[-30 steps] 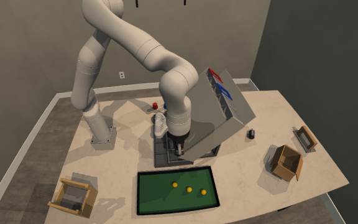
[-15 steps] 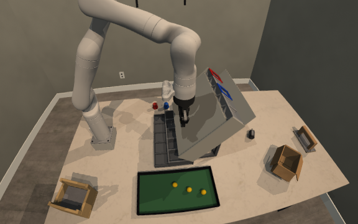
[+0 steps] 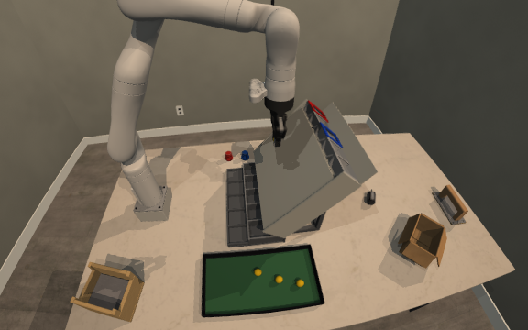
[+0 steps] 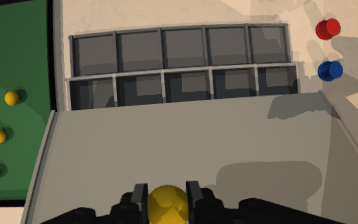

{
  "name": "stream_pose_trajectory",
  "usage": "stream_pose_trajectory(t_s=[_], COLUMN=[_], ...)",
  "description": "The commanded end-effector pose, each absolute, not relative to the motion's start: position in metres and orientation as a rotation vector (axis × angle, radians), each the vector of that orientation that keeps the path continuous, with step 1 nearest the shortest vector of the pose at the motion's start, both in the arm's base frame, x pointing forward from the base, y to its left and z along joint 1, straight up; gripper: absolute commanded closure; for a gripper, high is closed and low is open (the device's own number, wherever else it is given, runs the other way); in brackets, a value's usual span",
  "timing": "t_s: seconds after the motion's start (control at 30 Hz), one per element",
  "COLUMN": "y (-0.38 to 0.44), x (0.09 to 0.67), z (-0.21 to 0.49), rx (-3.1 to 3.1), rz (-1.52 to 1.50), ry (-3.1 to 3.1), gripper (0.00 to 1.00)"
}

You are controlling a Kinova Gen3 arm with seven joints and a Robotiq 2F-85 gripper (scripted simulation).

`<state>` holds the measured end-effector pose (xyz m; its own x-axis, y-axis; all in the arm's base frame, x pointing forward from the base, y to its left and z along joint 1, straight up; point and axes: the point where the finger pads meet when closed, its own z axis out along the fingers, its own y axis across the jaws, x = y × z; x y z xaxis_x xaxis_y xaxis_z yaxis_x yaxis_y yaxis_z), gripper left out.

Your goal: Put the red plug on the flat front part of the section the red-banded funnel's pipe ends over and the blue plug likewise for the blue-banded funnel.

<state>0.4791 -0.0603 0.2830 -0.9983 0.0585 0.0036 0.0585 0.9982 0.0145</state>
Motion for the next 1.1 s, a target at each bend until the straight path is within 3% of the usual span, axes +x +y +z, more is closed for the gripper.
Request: stream_pose_trajectory(t_s=[0.0,0.37,0.4,0.7,1.07], y=[-0.013,-0.013,-0.015,-0.016,-0.018], x=[0.498,0.498,0.568,0.642,0.666], z=[0.309,0.309,0.309,0.31,0.309], rx=[-0.054,-0.054,-0.055,-0.055,-0.047], rz=[-0.013,-0.013,-0.026,-0.026,0.016], ry=[-3.144,-3.144,-3.152,-3.152,-3.139], gripper=[1.0,1.0,1.0,1.0,1.0])
